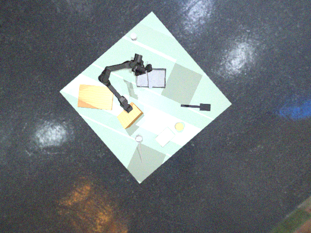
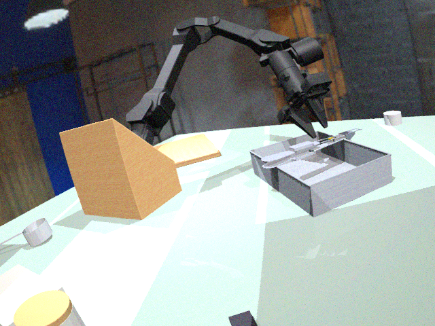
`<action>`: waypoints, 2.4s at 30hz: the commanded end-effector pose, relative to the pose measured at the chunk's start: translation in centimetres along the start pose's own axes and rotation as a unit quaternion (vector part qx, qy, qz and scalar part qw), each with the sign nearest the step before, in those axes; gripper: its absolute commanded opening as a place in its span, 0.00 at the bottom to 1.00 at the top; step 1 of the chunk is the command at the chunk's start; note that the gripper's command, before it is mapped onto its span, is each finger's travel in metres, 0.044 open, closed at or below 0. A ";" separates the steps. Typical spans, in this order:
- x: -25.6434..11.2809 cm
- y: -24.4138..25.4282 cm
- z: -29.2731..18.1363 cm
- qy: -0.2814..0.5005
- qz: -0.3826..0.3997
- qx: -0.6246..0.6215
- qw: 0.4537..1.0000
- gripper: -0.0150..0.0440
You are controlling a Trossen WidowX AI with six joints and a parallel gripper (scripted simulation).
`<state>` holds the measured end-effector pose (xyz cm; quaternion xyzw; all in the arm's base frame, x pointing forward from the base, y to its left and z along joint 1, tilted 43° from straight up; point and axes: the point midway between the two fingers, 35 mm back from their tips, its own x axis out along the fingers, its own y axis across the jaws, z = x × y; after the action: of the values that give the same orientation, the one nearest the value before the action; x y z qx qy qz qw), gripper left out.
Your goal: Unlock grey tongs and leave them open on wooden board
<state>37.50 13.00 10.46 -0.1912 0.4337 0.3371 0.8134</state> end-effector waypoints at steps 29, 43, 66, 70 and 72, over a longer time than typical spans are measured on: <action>5.6 0.1 -0.3 0.003 0.001 0.003 1.000 0.69; 5.6 0.2 -0.1 -0.001 0.003 0.000 1.000 0.37; -0.9 -3.6 0.0 0.004 0.000 0.002 1.000 0.00; -0.9 -3.6 0.0 0.004 0.000 0.002 1.000 0.00; -0.9 -3.6 0.0 0.004 0.000 0.002 1.000 0.00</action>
<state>39.57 10.24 10.68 -0.1892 0.4442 0.3360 0.8087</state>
